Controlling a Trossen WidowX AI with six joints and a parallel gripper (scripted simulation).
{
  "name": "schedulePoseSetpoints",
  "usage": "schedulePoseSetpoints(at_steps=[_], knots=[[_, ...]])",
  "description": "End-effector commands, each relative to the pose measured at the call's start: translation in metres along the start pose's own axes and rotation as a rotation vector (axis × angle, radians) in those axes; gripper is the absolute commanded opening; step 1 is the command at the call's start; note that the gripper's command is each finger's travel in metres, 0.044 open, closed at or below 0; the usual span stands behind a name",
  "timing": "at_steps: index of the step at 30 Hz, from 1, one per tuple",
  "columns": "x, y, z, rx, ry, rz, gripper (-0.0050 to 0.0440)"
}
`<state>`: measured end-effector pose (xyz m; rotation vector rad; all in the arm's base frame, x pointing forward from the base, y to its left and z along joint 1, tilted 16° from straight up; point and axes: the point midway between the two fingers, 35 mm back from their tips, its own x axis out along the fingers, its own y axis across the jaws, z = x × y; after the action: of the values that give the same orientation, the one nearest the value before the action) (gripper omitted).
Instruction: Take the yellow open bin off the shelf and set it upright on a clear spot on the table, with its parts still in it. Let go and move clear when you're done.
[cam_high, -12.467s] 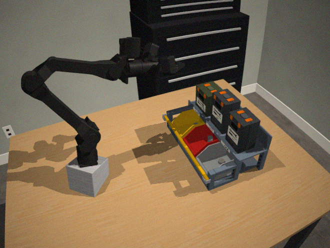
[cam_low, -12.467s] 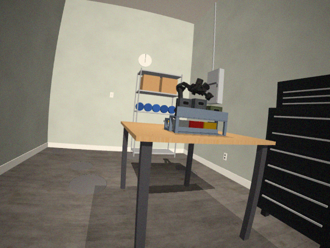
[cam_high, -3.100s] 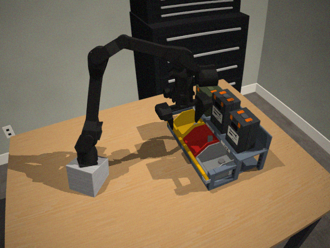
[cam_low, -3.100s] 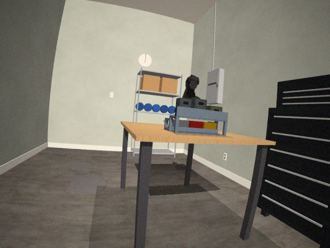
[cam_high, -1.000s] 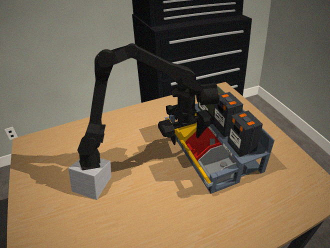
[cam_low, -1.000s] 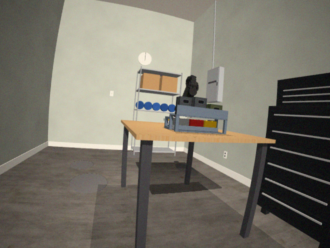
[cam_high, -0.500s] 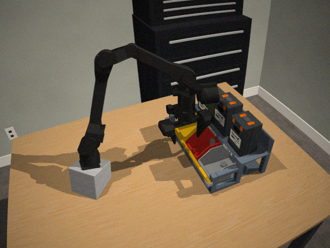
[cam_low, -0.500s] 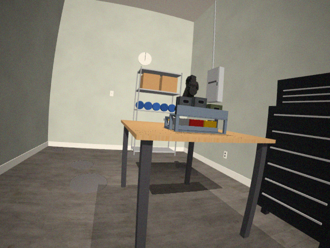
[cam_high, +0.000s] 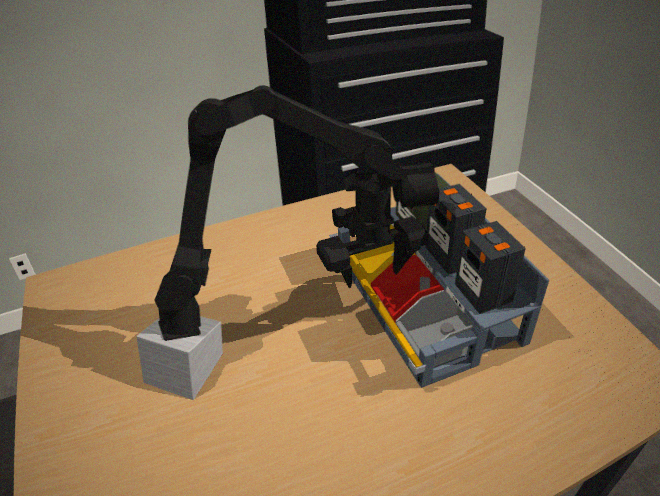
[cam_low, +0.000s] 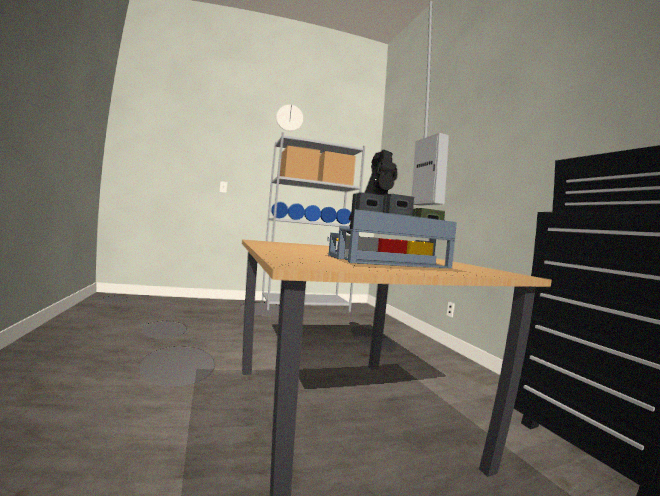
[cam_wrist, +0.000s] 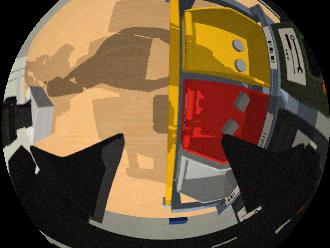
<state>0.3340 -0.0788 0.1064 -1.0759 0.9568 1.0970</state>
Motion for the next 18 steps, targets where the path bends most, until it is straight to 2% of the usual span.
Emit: schedulePoseSetpoints(at_steps=[1, 15, 18], knots=[[-0.0092, -0.0037, 0.0012, -0.009, 0.007, -0.027, 0.0440], [-0.0101, -0.0036, 0.0012, -0.010, 0.007, -0.027, 0.0440], [-0.0104, -0.0037, 0.0012, -0.163, 0.009, -0.026, 0.0440]])
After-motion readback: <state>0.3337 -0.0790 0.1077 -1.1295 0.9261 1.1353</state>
